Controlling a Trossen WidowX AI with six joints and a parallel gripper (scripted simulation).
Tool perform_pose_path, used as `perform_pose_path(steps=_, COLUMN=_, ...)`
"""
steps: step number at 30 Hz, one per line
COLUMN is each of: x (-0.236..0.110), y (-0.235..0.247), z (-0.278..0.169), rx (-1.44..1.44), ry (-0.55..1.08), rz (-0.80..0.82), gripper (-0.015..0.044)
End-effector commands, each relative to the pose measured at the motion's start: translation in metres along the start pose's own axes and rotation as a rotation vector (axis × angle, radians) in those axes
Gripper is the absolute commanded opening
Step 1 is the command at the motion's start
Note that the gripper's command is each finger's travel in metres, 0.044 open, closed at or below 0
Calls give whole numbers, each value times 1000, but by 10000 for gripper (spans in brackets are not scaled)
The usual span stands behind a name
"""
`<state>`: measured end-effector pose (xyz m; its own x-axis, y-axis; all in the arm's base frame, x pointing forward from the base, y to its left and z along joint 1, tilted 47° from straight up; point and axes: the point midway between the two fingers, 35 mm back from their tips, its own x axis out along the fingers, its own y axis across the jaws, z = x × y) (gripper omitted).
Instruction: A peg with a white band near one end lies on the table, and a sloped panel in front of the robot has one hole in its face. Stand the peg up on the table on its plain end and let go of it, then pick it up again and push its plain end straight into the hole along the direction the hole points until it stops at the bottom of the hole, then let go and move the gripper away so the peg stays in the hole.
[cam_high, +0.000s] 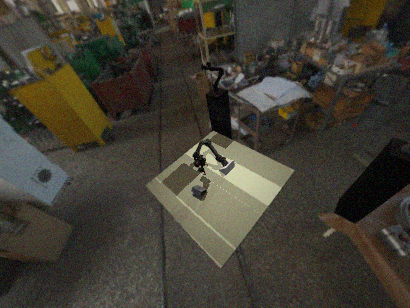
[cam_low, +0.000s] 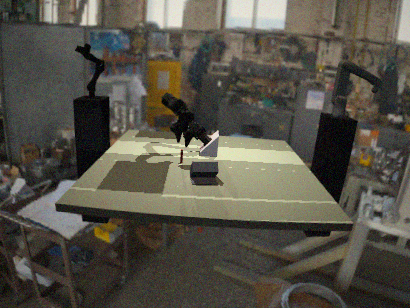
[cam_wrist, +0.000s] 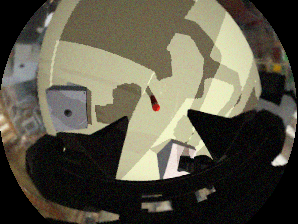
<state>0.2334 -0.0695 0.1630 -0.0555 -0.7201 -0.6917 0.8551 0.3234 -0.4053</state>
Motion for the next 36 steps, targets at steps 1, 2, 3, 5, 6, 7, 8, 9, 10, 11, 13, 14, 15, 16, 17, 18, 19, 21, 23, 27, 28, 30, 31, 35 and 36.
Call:
perform_pose_path(steps=1, x=1, y=0, z=0, rx=97, ry=-3, rz=-1, gripper=440)
perform_pose_path(steps=2, x=1, y=0, z=0, rx=123, ry=-3, rz=-1, gripper=440)
perform_pose_path(steps=3, x=2, y=0, z=0, rx=149, ry=-3, rz=-1, gripper=440)
perform_pose_path(steps=5, x=2, y=0, z=0, rx=200, ry=-3, rz=-1, gripper=440)
perform_pose_path(steps=6, x=2, y=0, z=0, rx=225, ry=-3, rz=-1, gripper=440)
perform_pose_path(steps=7, x=2, y=0, z=0, rx=251, ry=-3, rz=-1, gripper=440)
perform_pose_path(steps=8, x=2, y=0, z=0, rx=276, ry=-3, rz=-1, gripper=440)
perform_pose_path(steps=9, x=3, y=0, z=0, rx=302, ry=-3, rz=-1, gripper=440)
perform_pose_path(steps=10, x=3, y=0, z=0, rx=328, ry=-3, rz=-1, gripper=440)
perform_pose_path(steps=11, x=3, y=0, z=0, rx=353, ry=-3, rz=-1, gripper=440)
perform_pose_path(steps=13, x=3, y=0, z=0, rx=404, ry=-3, rz=-1, gripper=440)
perform_pose_path(steps=14, x=3, y=0, z=0, rx=430, ry=-3, rz=-1, gripper=440)
perform_pose_path(steps=15, x=4, y=0, z=0, rx=455, ry=-3, rz=-1, gripper=440)
perform_pose_path(steps=16, x=4, y=0, z=0, rx=481, ry=-3, rz=-1, gripper=440)
perform_pose_path(steps=17, x=4, y=0, z=0, rx=507, ry=-3, rz=-1, gripper=440)
perform_pose_path(steps=18, x=4, y=0, z=0, rx=532, ry=-3, rz=-1, gripper=440)
perform_pose_path(steps=19, x=4, y=0, z=0, rx=558, ry=-3, rz=0, gripper=440)
perform_pose_path(steps=21, x=5, y=0, z=0, rx=609, ry=-3, rz=0, gripper=440)
perform_pose_path(steps=23, x=5, y=0, z=0, rx=660, ry=-3, rz=0, gripper=440)
perform_pose_path(steps=27, x=6, y=0, z=0, rx=762, ry=-4, rz=0, gripper=440)
perform_pose_path(steps=28, x=6, y=0, z=0, rx=788, ry=-4, rz=0, gripper=440)
perform_pose_path(steps=30, x=6, y=0, z=0, rx=839, ry=-4, rz=0, gripper=440)
perform_pose_path(steps=31, x=6, y=0, z=0, rx=865, ry=-4, rz=0, gripper=440)
perform_pose_path(steps=35, x=7, y=0, z=0, rx=967, ry=-4, rz=0, gripper=440)
perform_pose_path(steps=36, x=7, y=0, z=0, rx=993, ry=-4, rz=0, gripper=440)
